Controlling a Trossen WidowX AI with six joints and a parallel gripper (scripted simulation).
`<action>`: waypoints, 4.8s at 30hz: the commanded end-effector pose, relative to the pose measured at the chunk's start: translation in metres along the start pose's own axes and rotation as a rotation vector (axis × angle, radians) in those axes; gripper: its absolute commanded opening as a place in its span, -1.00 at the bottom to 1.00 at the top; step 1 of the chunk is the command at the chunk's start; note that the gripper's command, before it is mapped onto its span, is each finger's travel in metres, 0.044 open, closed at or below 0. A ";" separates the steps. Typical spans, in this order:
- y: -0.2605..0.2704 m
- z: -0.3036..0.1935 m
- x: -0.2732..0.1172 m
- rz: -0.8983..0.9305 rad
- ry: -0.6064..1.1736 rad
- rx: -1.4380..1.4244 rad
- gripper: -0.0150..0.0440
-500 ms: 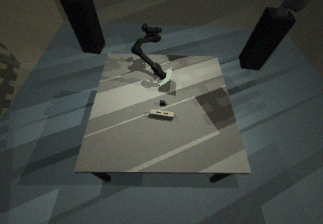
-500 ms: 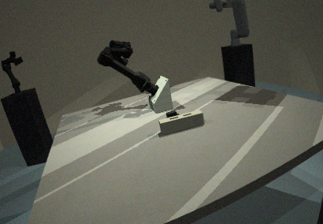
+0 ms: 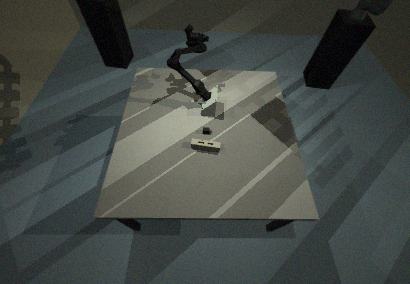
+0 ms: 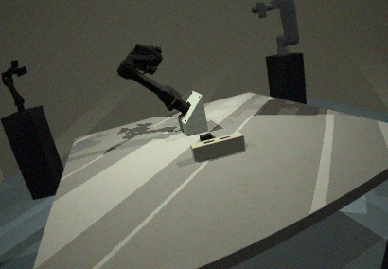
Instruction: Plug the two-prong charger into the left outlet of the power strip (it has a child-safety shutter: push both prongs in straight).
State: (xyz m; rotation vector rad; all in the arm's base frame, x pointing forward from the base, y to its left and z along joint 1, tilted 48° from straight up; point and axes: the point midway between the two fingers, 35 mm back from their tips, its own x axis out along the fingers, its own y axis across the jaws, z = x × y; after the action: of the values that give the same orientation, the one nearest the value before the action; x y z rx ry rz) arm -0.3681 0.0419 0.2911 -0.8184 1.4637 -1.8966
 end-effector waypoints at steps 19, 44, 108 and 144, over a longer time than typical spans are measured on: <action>-0.004 -0.099 -0.113 -0.220 0.521 0.282 1.00; 0.026 -0.139 -0.273 -0.462 1.007 0.553 1.00; 0.260 0.094 -0.597 -1.025 2.421 1.448 1.00; 0.349 0.327 -0.523 -0.778 2.801 2.492 1.00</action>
State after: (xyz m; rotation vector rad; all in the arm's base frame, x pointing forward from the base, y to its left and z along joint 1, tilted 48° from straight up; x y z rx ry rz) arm 0.2391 0.1918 -0.0416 -1.6485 1.1243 0.9626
